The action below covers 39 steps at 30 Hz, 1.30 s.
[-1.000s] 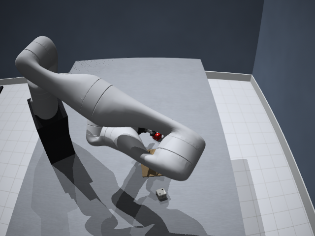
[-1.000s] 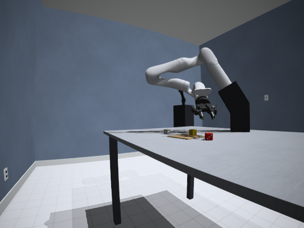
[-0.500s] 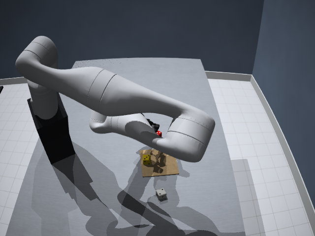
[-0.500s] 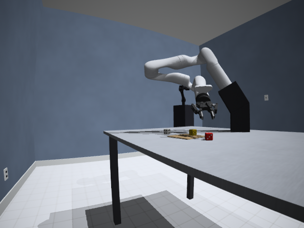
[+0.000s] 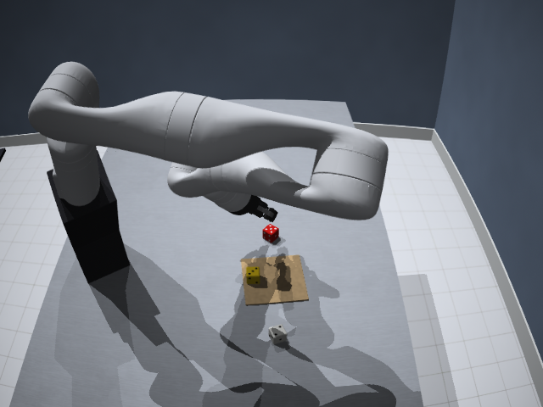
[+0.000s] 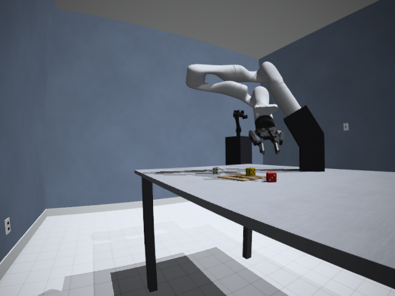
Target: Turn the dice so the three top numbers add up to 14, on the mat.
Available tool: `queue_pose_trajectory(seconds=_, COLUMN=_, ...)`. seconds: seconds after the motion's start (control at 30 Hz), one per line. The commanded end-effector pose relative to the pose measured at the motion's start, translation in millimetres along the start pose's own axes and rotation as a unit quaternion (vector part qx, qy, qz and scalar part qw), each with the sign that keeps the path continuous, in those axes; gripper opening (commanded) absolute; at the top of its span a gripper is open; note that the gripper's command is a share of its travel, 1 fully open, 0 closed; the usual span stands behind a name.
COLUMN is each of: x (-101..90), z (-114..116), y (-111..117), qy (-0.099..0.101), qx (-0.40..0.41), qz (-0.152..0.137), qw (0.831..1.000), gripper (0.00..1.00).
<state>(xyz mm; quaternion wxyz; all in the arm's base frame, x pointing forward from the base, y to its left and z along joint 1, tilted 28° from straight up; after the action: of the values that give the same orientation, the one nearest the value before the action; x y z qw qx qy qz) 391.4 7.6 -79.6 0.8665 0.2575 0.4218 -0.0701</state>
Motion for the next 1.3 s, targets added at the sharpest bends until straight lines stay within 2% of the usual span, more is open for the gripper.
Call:
queue_pose_trajectory(seconds=0.0, x=-1.0, z=1.0, y=13.5, qy=0.005, qx=-0.01, qz=-0.018, qw=1.0, gripper=0.46)
queue_pose_trajectory(seconds=0.37, x=2.8, z=4.4, y=31.2, qy=0.018, qx=-0.013, qz=-0.114, qw=0.993, gripper=0.46)
queue_pose_trajectory(seconds=0.43, x=2.8, z=4.4, y=31.2, qy=0.018, qx=-0.013, qz=-0.114, qw=0.993, gripper=0.46)
queue_pose_trajectory(seconds=0.7, x=5.4, z=6.2, y=43.5, qy=0.027, qx=-0.013, qz=-0.181, qw=0.983, gripper=0.46)
queue_pose_trajectory(seconds=0.93, x=7.6, z=7.3, y=52.8, qy=0.034, qx=-0.012, qz=-0.228, qw=0.973, gripper=0.46)
queue_pose_trajectory(seconds=1.0, x=7.6, z=7.3, y=52.8, qy=0.034, qx=-0.012, qz=-0.228, qw=0.973, gripper=0.46)
queue_pose_trajectory(seconds=1.27, x=10.4, z=8.6, y=60.6, qy=0.04, qx=-0.013, qz=-0.268, qw=0.963, gripper=0.46)
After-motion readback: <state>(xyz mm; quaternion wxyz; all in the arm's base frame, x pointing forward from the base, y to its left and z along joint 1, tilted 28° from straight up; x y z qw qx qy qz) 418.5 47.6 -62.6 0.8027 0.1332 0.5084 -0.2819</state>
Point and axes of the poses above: the point where the finger pads meet when closed, its own x axis out along the fingers, its own z axis across the jaws, y = z × x, the point moved 5 cm from there along -x, back along the fingers, and after that the axes turned 9 degrees about -x, right-handed, at the moved point
